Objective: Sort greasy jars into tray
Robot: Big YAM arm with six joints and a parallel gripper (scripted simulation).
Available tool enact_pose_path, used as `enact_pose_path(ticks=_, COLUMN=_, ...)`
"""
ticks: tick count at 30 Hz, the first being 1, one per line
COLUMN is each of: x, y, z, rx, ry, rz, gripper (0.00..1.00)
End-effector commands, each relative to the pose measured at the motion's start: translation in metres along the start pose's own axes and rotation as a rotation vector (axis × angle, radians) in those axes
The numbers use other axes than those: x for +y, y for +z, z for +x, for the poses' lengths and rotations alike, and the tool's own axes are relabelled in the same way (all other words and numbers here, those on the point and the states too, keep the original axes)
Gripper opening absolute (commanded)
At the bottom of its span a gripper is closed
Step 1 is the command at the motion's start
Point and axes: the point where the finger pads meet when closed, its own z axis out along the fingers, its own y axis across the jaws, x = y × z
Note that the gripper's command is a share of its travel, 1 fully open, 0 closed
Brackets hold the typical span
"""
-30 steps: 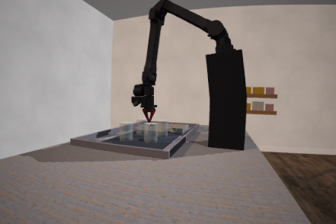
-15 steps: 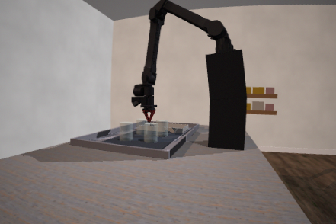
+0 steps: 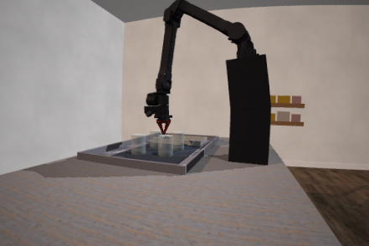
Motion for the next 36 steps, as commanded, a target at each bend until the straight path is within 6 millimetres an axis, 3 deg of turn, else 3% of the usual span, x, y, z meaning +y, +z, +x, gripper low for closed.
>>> enact_pose_path(ticks=1, x=0.0032, y=0.0023, z=-0.0151, rx=-0.021, ry=-0.011, rz=-0.001, gripper=0.0)
enact_pose_path(ticks=36, x=0.0032, y=0.0022, z=-0.0192, rx=-0.021, ry=-0.011, rz=-0.001, gripper=0.0)
